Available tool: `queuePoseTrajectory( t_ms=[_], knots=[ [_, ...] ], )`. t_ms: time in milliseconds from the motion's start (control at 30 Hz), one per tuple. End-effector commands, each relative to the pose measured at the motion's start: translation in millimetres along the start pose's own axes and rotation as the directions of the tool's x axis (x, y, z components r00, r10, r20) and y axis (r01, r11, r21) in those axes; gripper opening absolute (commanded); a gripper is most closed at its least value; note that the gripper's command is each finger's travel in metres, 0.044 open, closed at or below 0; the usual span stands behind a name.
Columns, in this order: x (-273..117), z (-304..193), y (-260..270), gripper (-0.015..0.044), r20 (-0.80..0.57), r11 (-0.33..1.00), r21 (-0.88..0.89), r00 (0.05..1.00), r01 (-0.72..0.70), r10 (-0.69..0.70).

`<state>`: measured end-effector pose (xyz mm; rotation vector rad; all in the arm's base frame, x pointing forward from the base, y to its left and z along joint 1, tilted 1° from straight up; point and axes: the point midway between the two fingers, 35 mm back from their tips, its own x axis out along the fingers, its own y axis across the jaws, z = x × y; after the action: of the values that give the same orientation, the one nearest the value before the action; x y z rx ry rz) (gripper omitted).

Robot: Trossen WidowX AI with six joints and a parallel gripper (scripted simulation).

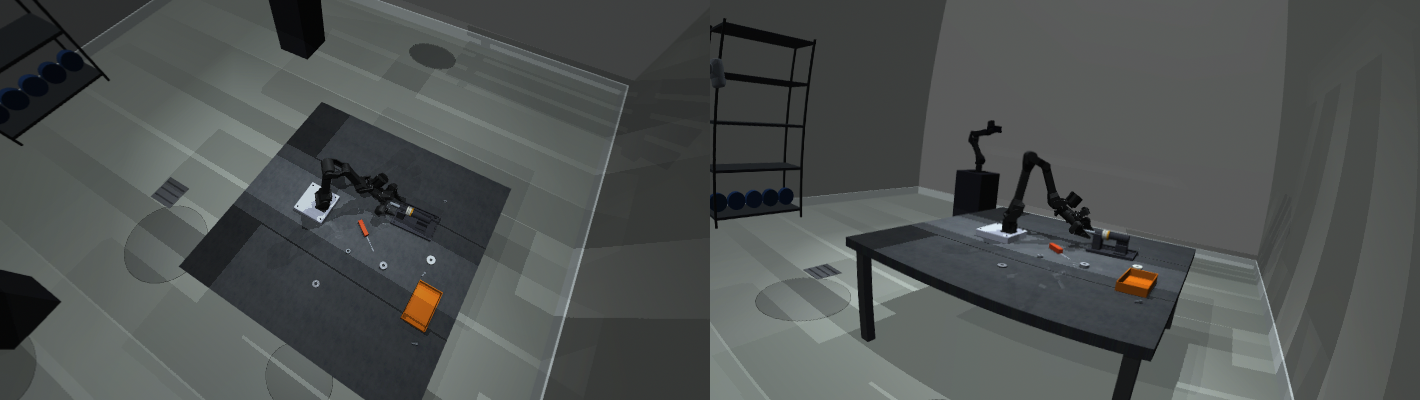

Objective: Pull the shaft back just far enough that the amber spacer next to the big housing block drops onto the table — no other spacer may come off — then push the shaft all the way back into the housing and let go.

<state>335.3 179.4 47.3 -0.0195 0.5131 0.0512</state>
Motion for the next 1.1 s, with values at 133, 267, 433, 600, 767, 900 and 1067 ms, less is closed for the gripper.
queuePoseTrajectory(
  t_ms=[133,267,433,600,767,900,1067],
  knots=[
    [0.4,0.9,1.2,0.0440,0.002,1.000,-0.001,1.000,-0.006,0.006],
    [0.4,0.9,1.2,0.0440,0.002,1.000,-0.001,1.000,-0.006,0.006],
    [0.7,2.1,3.7,0.0440,0.002,1.000,-0.001,1.000,-0.006,0.006],
    [0.4,1.1,1.6,0.0309,0.002,1.000,0.001,1.000,-0.003,0.003],
    [0.4,1.1,1.6,0.0177,0.002,1.000,0.001,1.000,-0.003,0.003],
    [0.4,1.1,1.6,0.0072,0.002,1.000,0.001,1.000,-0.003,0.003],
    [0.4,1.1,1.6,0.0020,0.002,1.000,0.001,1.000,-0.003,0.003]
  ],
)
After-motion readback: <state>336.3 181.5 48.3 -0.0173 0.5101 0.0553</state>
